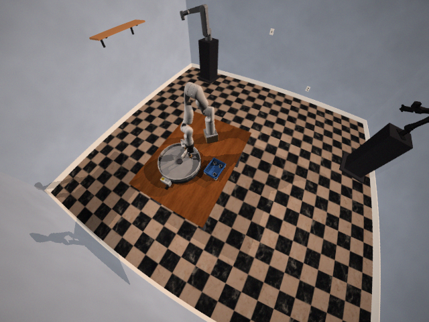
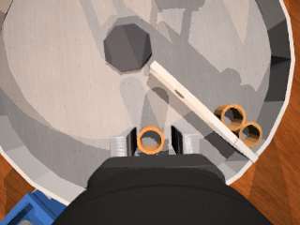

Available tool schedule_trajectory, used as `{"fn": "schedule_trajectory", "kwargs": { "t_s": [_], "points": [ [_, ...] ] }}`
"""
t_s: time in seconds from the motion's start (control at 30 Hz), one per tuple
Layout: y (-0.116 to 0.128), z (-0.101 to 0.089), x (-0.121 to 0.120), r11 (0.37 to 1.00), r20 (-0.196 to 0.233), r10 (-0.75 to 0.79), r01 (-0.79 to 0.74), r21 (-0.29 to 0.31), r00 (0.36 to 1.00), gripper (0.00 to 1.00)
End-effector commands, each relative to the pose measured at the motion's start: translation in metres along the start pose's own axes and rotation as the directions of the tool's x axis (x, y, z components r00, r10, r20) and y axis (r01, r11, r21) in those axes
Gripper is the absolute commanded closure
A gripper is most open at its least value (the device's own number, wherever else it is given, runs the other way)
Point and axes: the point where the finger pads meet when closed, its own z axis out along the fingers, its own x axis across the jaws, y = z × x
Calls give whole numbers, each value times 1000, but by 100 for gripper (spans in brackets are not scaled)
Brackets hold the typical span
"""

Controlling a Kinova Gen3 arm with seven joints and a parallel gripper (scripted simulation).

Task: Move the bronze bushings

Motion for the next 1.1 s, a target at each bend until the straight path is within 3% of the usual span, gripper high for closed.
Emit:
{"fn": "schedule_trajectory", "kwargs": {
  "t_s": [0.0, 0.17, 1.07],
  "points": [
    [-2, -14, -7, 1000, 15, -9, 8, 12, 1000, 22],
    [-2, -21, -7, 1000, 15, -9, 8, 12, 1000, 22],
    [-2, -21, -7, 1000, 15, -9, 8, 12, 1000, 22]
  ]
}}
